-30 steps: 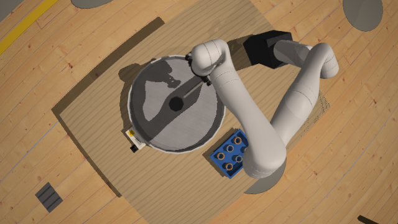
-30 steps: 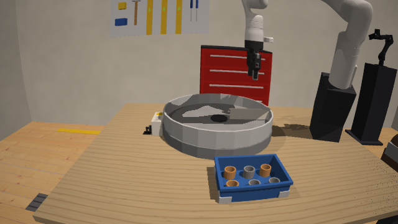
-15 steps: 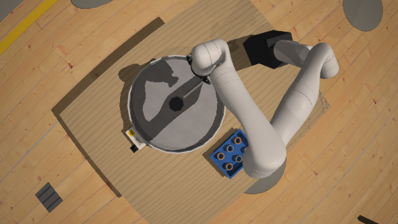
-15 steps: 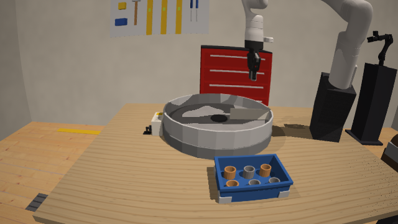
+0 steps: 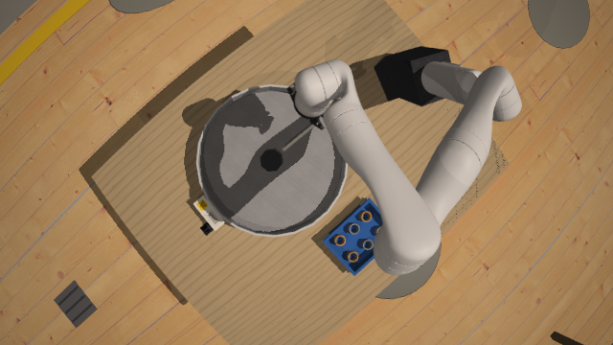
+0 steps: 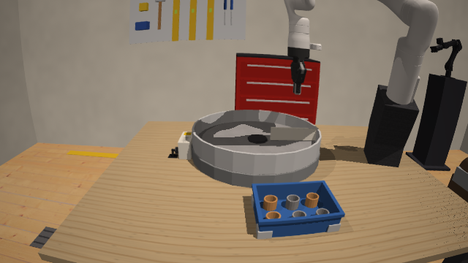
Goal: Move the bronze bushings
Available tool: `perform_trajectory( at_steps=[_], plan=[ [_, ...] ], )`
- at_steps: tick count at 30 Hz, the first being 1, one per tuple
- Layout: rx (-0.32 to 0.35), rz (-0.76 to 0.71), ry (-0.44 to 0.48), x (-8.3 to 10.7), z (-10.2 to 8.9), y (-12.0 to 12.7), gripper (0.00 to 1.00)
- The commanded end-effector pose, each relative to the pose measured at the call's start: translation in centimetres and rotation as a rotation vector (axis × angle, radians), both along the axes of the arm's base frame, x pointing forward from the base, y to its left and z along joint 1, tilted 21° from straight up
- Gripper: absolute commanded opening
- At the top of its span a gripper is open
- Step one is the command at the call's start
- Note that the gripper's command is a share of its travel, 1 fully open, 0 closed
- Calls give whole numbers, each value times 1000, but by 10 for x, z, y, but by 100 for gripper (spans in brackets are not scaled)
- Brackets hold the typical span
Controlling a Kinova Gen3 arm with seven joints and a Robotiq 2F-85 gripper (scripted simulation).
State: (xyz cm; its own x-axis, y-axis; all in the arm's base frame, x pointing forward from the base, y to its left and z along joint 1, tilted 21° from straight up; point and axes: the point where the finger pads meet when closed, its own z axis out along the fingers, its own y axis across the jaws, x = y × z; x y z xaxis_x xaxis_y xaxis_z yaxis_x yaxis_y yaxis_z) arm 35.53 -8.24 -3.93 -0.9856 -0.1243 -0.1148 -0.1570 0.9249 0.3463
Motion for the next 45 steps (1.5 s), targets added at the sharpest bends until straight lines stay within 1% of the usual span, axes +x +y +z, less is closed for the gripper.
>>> perform_trajectory(
  at_steps=[1, 31, 32, 45],
  plan=[
    [0, -1, -1, 0, 0, 0, 14],
    [0, -1, -1, 0, 0, 0, 14],
    [0, -1, -1, 0, 0, 0, 39],
    [0, -3, -1, 1, 1, 2, 39]
  ],
)
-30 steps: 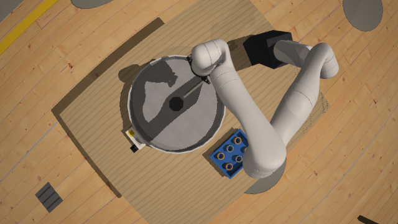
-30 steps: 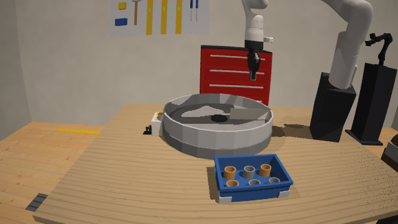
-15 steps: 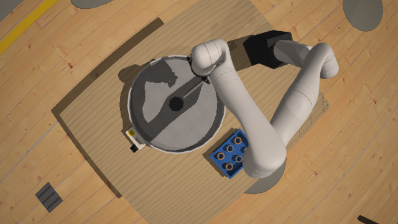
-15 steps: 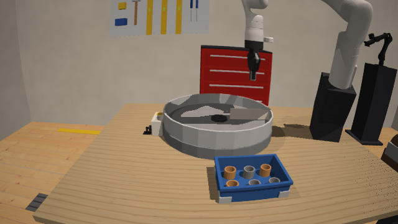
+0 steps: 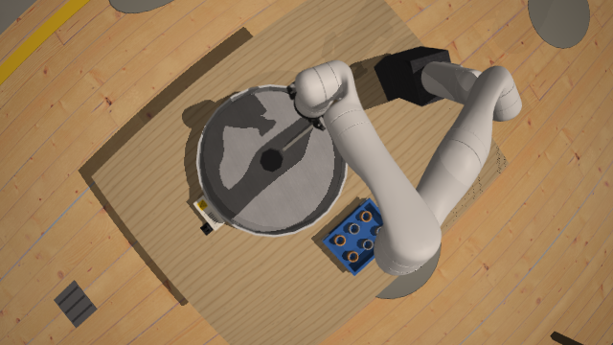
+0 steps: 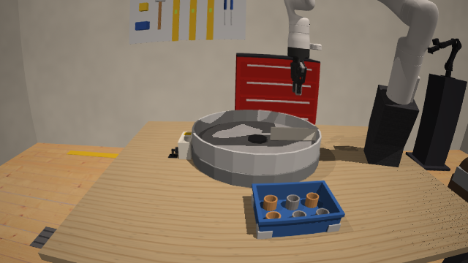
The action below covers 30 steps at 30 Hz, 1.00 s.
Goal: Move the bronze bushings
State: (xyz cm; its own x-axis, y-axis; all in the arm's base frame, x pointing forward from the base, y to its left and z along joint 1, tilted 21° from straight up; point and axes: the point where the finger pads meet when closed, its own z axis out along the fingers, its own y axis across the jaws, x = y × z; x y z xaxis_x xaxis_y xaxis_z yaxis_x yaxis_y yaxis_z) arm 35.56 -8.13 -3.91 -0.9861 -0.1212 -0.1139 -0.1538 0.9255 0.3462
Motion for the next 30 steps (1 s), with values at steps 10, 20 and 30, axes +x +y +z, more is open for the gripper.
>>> perform_trajectory(
  at_steps=[10, 20, 30],
  plan=[
    [0, -7, 1, 3, 3, 10, 39],
    [1, -24, 7, 6, 6, 29, 39],
    [3, -45, 16, 9, 11, 54, 39]
  ],
)
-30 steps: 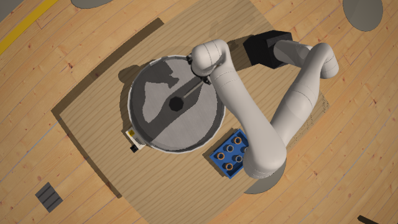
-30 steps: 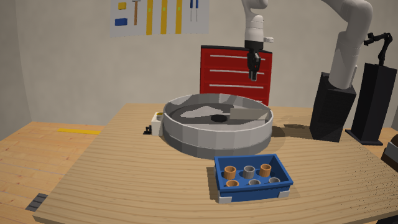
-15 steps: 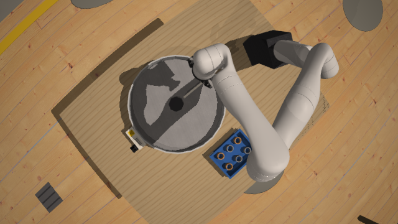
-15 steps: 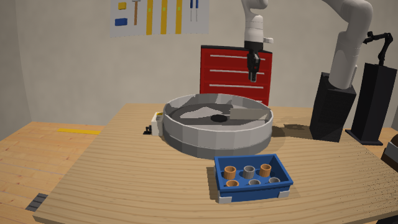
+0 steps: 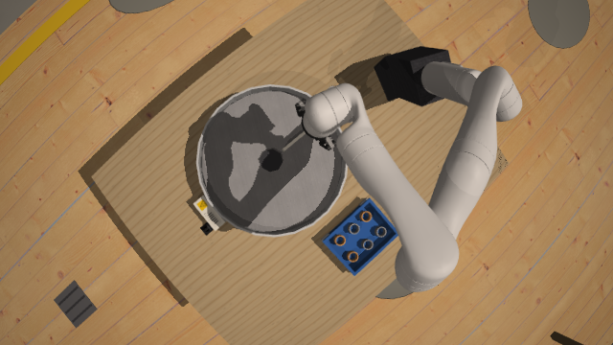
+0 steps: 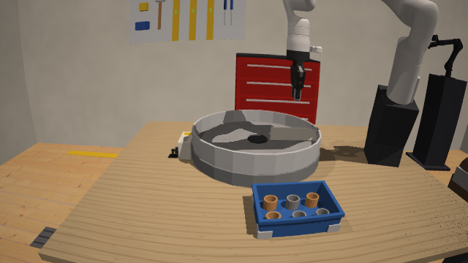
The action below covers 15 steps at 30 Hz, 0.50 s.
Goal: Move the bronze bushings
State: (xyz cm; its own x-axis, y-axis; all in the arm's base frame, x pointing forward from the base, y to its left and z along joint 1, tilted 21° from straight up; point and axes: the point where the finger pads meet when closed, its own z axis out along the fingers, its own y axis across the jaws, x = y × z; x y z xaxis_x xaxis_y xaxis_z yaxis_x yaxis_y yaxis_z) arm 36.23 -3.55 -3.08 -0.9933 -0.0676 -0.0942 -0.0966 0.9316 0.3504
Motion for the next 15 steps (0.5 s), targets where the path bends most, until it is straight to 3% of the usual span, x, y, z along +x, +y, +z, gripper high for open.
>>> perform_trajectory(
  at_steps=[1, 15],
  plan=[
    [1, 6, -3, 3, 3, 11, 39],
    [4, -33, 12, 11, 13, 57, 39]
  ],
)
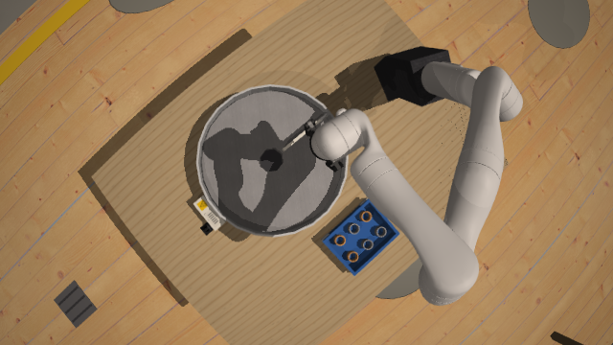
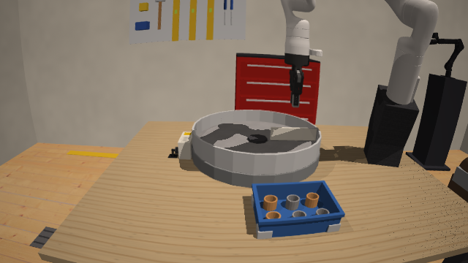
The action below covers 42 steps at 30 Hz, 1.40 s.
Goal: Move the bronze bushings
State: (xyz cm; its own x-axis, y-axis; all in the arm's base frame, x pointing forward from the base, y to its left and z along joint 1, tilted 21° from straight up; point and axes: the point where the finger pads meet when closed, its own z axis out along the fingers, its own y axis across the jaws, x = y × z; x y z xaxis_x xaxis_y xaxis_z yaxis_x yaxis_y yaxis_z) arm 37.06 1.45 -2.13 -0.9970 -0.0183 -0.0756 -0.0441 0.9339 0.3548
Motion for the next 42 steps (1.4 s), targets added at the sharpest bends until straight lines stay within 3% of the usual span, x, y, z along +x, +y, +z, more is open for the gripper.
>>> perform_trajectory(
  at_steps=[1, 42],
  plan=[
    [1, 12, -5, 3, 4, 11, 39],
    [10, -126, 48, 29, 36, 173, 39]
  ],
)
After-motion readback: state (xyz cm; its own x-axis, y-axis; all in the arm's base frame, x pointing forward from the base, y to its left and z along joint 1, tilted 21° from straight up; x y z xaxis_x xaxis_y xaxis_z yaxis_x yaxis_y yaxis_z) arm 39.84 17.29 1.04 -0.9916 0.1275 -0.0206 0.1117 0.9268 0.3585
